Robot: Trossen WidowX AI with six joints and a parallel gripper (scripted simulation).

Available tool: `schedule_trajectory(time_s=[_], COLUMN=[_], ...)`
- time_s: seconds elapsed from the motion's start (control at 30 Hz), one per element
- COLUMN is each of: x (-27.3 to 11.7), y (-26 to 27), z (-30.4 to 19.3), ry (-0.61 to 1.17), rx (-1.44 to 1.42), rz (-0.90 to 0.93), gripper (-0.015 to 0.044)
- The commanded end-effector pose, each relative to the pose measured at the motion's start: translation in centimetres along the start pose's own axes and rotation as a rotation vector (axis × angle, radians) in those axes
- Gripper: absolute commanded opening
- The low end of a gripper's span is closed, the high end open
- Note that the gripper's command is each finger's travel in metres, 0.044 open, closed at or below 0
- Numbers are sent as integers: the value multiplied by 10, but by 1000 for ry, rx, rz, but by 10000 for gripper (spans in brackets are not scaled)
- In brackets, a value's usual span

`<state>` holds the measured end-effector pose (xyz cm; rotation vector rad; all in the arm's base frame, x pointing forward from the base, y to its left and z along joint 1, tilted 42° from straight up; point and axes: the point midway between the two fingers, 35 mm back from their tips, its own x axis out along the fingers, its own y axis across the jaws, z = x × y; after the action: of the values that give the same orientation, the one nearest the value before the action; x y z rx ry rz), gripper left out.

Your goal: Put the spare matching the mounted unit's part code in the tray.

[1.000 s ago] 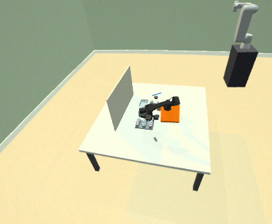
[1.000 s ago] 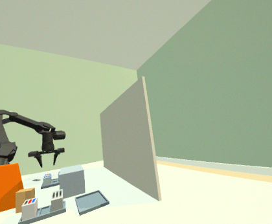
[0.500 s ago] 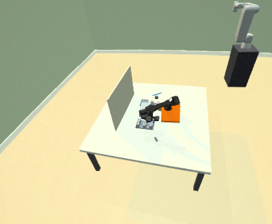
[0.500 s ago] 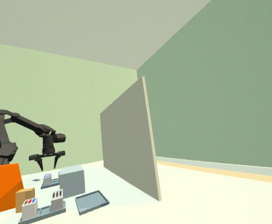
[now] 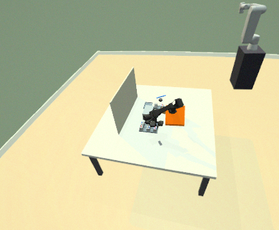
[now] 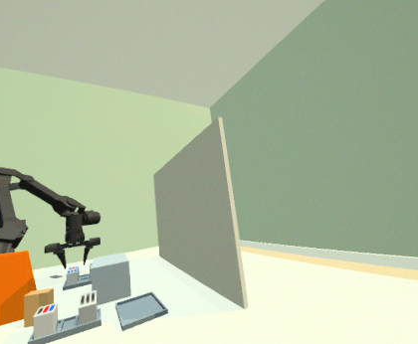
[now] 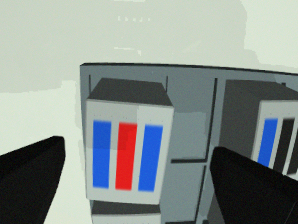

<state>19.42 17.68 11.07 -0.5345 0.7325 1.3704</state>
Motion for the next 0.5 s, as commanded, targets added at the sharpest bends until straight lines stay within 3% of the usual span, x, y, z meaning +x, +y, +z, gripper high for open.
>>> schedule_trajectory(time_s=[0.0,0.47], x=[9,31], y=[1,4], z=[-4,-4], ry=[10,5], rx=[13,14], rz=[5,6], gripper=[300,300])
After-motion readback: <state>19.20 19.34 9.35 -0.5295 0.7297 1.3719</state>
